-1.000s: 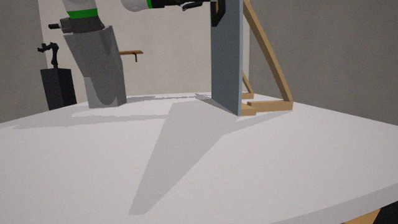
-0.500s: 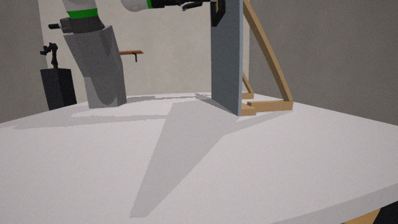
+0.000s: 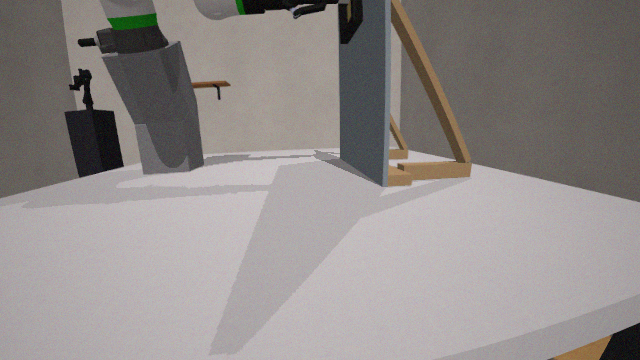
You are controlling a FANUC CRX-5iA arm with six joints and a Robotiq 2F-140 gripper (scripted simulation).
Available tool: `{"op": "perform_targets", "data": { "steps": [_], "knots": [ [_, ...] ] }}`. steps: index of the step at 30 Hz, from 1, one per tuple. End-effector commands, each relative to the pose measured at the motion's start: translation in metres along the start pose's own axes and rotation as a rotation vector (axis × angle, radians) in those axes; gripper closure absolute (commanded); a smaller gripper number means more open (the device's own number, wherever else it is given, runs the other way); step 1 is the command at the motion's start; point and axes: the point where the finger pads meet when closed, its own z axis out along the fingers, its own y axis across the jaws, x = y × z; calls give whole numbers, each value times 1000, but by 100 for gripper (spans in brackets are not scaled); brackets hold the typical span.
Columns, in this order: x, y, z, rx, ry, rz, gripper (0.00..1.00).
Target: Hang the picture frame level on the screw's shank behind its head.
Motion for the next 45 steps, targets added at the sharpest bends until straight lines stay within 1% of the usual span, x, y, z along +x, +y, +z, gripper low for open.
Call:
{"op": "perform_targets", "data": {
  "steps": [1,44,45],
  "knots": [
    [0,0,0,0,0,0,100],
    [0,1,0,0,0,0,100],
    [0,1,0,0,0,0,71]
  ]
}}
